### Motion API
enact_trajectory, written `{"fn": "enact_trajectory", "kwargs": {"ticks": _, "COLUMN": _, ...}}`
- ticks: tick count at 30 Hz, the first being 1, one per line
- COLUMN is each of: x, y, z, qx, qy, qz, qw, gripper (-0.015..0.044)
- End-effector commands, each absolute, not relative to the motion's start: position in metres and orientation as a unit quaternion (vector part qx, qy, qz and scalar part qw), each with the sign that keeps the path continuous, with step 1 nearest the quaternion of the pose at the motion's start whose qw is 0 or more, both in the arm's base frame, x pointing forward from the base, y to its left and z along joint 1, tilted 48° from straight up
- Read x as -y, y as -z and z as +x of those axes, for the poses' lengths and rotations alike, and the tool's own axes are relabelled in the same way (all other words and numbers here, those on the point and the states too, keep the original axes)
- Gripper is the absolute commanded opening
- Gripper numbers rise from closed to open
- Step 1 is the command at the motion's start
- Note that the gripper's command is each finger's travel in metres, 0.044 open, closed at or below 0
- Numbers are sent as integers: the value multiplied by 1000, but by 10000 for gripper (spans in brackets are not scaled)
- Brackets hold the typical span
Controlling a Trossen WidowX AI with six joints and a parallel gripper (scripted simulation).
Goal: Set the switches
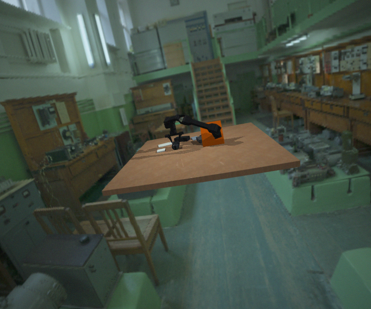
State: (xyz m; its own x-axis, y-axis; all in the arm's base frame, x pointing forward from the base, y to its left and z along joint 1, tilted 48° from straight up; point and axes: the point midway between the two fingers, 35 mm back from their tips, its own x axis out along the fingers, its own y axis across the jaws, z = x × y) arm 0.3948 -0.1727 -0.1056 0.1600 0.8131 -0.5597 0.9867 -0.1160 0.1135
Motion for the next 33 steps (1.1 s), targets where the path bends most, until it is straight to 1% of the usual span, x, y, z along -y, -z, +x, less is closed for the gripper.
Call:
{"fn": "enact_trajectory", "kwargs": {"ticks": 1, "x": 174, "y": 101, "z": 394, "qx": -621, "qy": 184, "qz": 725, "qw": 235, "gripper": 336}}
{"fn": "enact_trajectory", "kwargs": {"ticks": 14, "x": 177, "y": 95, "z": 393, "qx": -617, "qy": 195, "qz": 729, "qw": 223, "gripper": 335}}
{"fn": "enact_trajectory", "kwargs": {"ticks": 33, "x": 181, "y": 82, "z": 392, "qx": -613, "qy": 207, "qz": 727, "qw": 232, "gripper": 335}}
